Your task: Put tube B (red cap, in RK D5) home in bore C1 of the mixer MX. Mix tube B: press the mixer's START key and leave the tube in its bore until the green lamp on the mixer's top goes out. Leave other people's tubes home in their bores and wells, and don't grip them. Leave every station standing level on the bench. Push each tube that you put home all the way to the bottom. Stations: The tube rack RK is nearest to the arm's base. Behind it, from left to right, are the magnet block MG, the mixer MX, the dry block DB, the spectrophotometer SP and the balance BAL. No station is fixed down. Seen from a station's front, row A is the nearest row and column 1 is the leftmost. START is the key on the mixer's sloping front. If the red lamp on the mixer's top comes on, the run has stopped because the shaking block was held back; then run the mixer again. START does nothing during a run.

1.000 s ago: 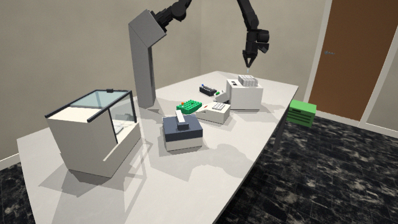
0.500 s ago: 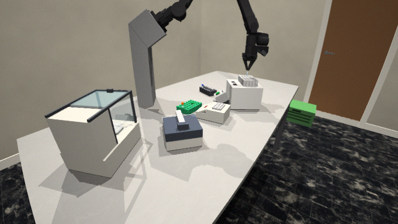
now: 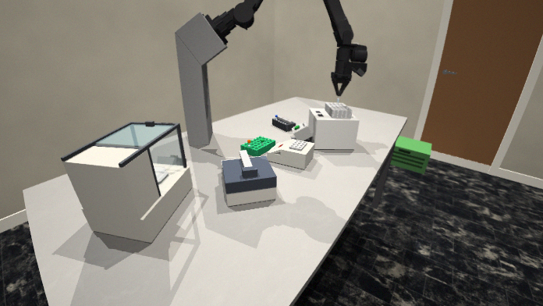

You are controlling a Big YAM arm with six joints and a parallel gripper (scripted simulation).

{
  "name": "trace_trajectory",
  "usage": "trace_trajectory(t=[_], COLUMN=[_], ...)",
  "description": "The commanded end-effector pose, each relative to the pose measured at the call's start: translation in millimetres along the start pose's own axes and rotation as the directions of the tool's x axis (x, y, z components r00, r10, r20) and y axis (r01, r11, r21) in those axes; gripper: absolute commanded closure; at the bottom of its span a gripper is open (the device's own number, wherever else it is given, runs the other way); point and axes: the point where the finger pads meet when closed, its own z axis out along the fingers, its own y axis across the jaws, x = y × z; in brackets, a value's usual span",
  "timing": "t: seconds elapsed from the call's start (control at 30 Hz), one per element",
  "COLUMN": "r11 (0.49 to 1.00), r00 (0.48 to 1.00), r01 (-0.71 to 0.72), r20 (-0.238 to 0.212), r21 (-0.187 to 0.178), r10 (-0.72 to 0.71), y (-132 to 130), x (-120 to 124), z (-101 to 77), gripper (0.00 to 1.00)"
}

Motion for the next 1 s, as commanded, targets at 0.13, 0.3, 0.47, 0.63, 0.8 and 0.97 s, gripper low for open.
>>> trace_trajectory(t=[0.13,0.3,0.47,0.63,0.8,0.97], r11=[1.0,1.0,1.0,1.0,1.0,1.0], r00=[1.0,1.0,1.0,1.0,1.0,1.0], r01=[0.002,0.002,0.002,0.002,0.002,0.002], r20=[0.03,0.03,0.03,0.03,0.03,0.03], r21=[0.0,0.0,0.0,0.0,0.0,0.0], r10=[-0.002,-0.002,-0.002,-0.002,-0.002,-0.002], y=[2.2,2.2,2.3,2.4,2.4,2.6], x=[-12.9,-12.4,-11.9,-11.4,-11.1,-10.9], z=[-6.7,-6.7,-6.7,-6.6,-6.6,-6.6], gripper=[0.91,0.91,0.91,0.91,0.91,0.91])
